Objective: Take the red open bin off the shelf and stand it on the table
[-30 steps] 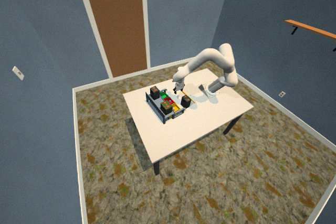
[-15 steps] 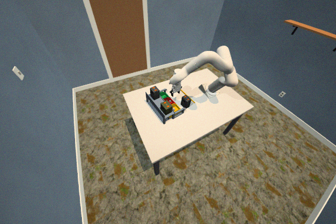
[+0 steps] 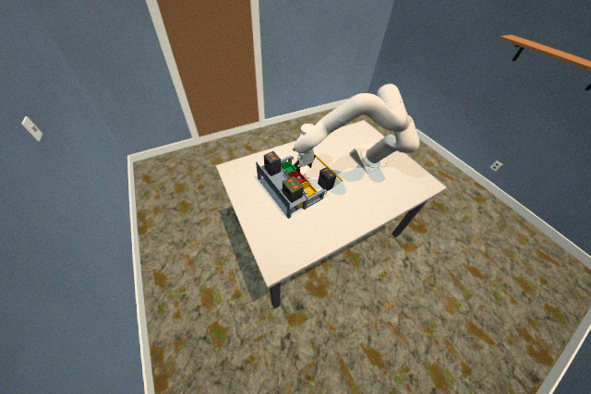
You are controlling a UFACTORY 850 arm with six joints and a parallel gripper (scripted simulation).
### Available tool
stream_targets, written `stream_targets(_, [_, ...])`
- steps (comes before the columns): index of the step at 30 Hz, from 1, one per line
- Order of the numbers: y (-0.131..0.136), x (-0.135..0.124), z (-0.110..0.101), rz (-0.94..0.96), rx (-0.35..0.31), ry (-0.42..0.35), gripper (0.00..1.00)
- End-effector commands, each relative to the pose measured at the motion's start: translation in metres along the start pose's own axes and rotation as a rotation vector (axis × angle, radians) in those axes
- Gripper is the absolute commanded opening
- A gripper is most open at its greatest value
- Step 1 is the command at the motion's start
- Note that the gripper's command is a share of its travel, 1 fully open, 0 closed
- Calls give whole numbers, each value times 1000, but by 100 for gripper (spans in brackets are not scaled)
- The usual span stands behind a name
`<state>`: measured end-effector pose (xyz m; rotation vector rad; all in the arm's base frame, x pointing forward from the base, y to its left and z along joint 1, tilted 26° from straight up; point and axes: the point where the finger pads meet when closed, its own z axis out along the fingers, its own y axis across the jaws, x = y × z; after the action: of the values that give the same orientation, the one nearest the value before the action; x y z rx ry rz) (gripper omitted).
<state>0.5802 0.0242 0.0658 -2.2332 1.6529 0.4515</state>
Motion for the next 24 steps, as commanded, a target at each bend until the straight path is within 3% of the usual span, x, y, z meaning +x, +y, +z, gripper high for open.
stream_targets(1, [-7,0,0,2,-2,0,100])
stream_targets(24, [3,2,0,2,-2,0,100])
